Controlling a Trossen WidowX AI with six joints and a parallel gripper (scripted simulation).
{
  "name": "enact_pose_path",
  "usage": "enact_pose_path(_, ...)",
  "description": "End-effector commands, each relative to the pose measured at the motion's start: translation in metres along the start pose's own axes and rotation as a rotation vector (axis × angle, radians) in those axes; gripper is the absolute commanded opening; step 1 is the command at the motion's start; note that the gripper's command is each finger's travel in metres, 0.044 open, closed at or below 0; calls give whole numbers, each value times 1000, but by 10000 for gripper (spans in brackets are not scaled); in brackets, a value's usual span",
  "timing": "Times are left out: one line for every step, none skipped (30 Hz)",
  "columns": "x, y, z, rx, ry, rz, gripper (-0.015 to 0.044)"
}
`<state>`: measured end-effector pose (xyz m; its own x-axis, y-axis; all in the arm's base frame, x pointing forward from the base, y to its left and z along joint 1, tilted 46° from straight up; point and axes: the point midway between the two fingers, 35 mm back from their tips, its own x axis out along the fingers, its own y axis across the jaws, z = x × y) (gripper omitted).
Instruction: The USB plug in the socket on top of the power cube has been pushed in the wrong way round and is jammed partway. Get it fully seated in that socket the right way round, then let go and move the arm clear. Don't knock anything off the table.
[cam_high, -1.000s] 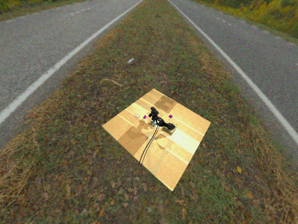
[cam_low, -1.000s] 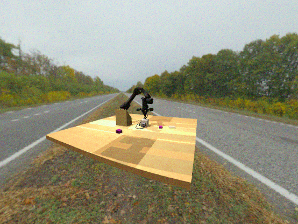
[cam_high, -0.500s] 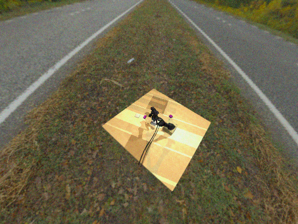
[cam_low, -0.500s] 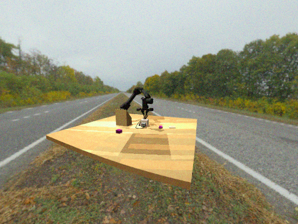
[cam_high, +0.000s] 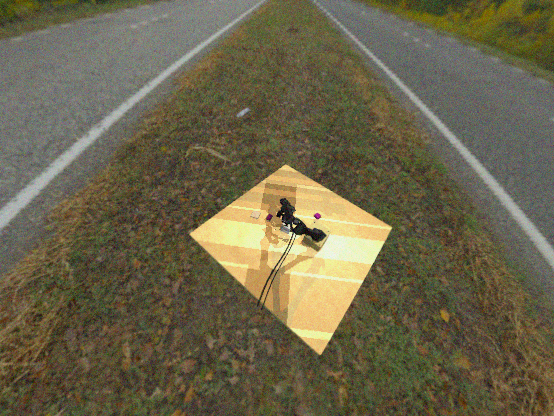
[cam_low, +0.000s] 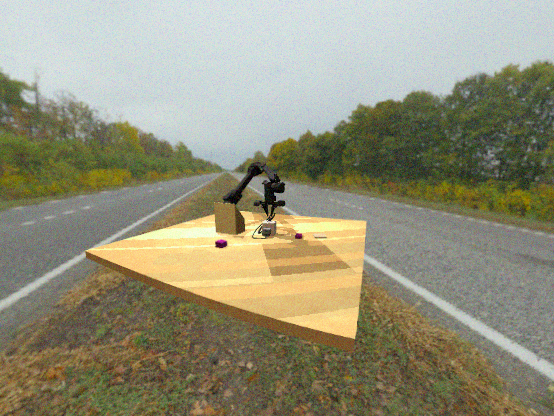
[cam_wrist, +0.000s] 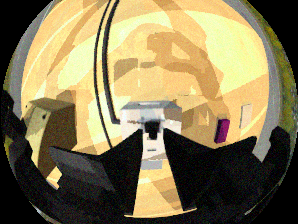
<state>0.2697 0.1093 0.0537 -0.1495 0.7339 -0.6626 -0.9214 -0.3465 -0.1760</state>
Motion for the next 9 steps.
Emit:
enact_pose_path(-3, 0, 0, -2, 1, 0, 95)
enact_pose_path(-4, 0, 0, -2, 1, 0, 95)
enact_pose_path(-5, 0, 0, -2, 1, 0, 95)
enact_pose_path(-6, 0, 0, -2, 1, 0, 95)
enact_pose_path(-7, 0, 0, -2, 1, 0, 95)
enact_pose_path(-8, 0, 0, -2, 1, 0, 95)
enact_pose_path(-9, 0, 0, -2, 1, 0, 95)
enact_pose_path(-10, 0, 0, -2, 1, 0, 95)
enact_pose_path(-11, 0, 0, -2, 1, 0, 95)
